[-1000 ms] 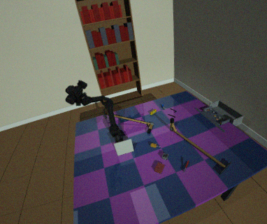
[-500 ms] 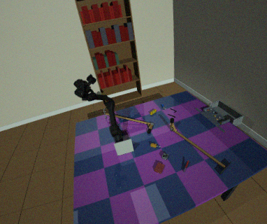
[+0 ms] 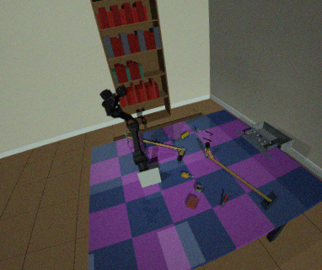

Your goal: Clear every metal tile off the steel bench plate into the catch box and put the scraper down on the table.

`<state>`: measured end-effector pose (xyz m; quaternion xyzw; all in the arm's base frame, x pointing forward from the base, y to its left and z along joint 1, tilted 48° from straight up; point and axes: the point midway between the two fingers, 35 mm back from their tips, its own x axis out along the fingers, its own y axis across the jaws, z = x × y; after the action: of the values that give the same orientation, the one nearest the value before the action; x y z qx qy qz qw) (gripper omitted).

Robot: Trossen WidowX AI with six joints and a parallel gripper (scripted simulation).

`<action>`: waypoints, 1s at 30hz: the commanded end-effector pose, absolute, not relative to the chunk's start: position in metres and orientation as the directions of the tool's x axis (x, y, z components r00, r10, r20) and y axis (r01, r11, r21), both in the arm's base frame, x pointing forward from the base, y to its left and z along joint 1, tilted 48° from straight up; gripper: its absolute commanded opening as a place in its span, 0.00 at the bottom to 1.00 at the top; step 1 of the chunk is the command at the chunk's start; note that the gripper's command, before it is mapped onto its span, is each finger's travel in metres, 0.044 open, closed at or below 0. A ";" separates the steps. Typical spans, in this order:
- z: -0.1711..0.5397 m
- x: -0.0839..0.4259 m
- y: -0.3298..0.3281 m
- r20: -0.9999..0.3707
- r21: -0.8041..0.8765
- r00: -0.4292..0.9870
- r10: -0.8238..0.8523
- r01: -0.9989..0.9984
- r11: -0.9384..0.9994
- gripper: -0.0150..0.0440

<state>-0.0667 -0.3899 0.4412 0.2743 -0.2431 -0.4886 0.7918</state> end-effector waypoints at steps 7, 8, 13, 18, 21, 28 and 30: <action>0.453 -0.018 -0.383 0.121 0.647 0.485 -0.866 0.623 0.440 1.00; 0.455 -0.013 -0.381 0.122 0.645 0.494 -0.861 0.620 0.447 1.00; 0.460 0.011 -0.375 0.123 0.633 0.535 -0.836 0.606 0.481 1.00; 0.465 0.034 -0.367 0.125 0.622 0.575 -0.809 0.590 0.515 1.00; 0.468 0.047 -0.361 0.125 0.615 0.598 -0.791 0.579 0.535 1.00; 0.475 0.077 -0.346 0.128 0.598 0.651 -0.749 0.551 0.581 1.00; 0.477 0.085 -0.341 0.128 0.594 0.665 -0.736 0.543 0.594 1.00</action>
<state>0.0737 -0.3481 0.4733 0.2667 -0.1877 -0.3752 0.8677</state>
